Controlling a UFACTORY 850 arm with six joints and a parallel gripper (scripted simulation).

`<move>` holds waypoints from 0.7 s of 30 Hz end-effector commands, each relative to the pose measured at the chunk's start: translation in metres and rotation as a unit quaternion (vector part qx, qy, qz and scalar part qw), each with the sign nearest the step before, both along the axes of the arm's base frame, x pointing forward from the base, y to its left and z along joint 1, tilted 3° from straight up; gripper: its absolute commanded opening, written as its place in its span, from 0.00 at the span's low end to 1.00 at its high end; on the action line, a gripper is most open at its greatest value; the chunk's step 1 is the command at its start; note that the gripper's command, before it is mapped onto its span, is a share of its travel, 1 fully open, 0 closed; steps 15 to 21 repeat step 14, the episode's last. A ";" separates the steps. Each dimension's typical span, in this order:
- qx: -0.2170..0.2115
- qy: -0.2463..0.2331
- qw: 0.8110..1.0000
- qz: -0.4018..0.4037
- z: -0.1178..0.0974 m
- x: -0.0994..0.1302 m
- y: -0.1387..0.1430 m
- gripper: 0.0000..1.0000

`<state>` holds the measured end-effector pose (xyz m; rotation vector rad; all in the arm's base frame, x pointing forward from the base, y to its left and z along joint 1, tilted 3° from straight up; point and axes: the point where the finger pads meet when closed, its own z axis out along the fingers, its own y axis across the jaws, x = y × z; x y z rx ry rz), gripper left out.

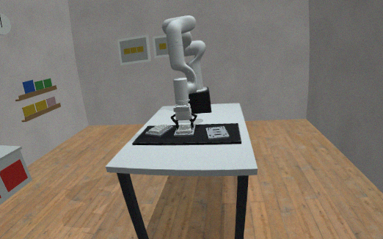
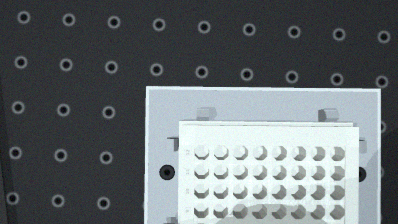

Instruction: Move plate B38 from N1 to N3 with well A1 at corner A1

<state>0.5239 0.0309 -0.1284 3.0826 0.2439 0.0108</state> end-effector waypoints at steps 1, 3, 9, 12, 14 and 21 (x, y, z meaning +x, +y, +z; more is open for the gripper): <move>0.000 -0.001 1.000 0.000 0.001 0.001 0.000 1.00; 0.000 -0.001 1.000 0.000 0.001 0.001 0.000 1.00; 0.000 -0.001 1.000 0.000 0.001 0.001 0.000 1.00; 0.000 -0.001 1.000 0.000 0.001 0.001 0.000 1.00; 0.000 -0.001 1.000 0.000 0.002 0.001 0.000 1.00; 0.000 -0.001 1.000 0.000 0.002 0.001 0.000 1.00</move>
